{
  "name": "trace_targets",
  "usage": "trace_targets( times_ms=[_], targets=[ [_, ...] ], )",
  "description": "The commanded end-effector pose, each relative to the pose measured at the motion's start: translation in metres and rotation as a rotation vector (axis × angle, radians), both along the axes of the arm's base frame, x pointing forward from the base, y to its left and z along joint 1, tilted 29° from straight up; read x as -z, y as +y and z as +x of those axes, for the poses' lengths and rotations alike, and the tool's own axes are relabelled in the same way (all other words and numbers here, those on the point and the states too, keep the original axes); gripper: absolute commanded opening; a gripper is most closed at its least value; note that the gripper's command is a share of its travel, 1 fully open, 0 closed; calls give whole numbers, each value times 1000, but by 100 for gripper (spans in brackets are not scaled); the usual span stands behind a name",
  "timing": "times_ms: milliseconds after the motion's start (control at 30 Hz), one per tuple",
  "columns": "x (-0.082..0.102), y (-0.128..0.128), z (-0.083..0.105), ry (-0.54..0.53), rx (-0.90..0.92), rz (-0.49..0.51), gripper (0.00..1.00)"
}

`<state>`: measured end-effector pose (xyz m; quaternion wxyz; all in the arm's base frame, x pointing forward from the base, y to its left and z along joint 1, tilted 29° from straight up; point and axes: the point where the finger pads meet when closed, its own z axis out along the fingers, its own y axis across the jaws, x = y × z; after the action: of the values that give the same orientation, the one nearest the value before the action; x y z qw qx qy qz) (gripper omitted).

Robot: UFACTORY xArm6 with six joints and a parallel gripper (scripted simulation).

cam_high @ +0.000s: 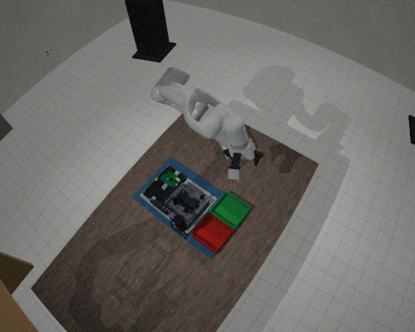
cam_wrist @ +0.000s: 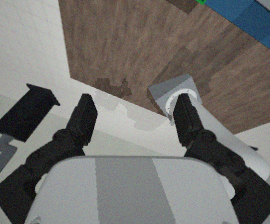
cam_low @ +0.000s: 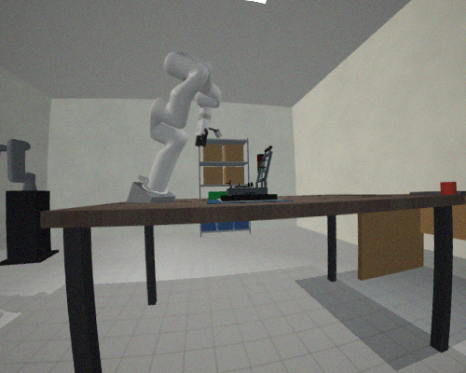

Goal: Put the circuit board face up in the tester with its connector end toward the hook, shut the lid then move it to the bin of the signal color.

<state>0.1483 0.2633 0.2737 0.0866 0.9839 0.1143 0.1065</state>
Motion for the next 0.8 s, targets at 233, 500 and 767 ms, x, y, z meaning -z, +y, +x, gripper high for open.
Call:
trace_targets(
  times_ms=[233, 500, 767],
  targets=[
    [-27, -37, 46, 23, -166, -18, 100],
    [-42, -66, 70, 25, -268, -40, 100],
    [-59, -101, 90, 23, -375, -72, 100]
  ],
)
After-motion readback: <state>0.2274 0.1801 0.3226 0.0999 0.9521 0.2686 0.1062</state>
